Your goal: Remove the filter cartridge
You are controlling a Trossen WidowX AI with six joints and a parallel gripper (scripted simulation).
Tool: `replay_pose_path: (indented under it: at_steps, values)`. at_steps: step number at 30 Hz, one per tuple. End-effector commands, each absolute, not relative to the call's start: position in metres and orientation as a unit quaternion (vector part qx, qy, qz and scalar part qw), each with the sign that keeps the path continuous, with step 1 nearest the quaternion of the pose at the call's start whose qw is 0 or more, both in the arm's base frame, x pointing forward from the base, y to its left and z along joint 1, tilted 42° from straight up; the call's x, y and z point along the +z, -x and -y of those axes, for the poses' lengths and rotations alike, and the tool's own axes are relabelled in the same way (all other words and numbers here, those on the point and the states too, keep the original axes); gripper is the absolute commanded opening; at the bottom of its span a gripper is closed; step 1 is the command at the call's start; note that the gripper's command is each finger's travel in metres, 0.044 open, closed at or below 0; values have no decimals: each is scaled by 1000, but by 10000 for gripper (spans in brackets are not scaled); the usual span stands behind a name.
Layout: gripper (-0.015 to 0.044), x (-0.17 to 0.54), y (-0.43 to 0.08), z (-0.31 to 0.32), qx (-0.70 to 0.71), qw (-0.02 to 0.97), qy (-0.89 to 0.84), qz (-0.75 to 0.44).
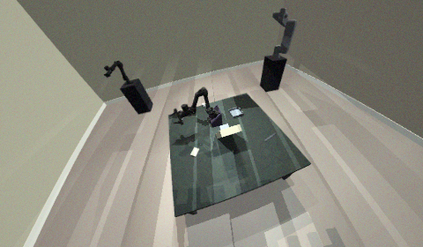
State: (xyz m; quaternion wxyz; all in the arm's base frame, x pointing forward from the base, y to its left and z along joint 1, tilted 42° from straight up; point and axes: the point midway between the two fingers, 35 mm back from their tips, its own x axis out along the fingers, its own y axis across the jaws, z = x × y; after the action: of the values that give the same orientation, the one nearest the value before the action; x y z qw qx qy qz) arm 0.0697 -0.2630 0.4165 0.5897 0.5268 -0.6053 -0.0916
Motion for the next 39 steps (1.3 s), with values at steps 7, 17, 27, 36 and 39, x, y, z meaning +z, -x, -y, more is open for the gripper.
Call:
replay_pose_path:
  at_steps: [7,17,27,36,39]
  values:
    - [216,396,-116,269,-123,590,-567,562]
    - [100,333,-240,231,-207,644,-624,390]
    - [100,267,-330,123,-250,744,-597,165]
    - [100,214,-350,-6,-222,859,-459,-40]
    - [100,199,-344,-48,-197,895,-388,-99]
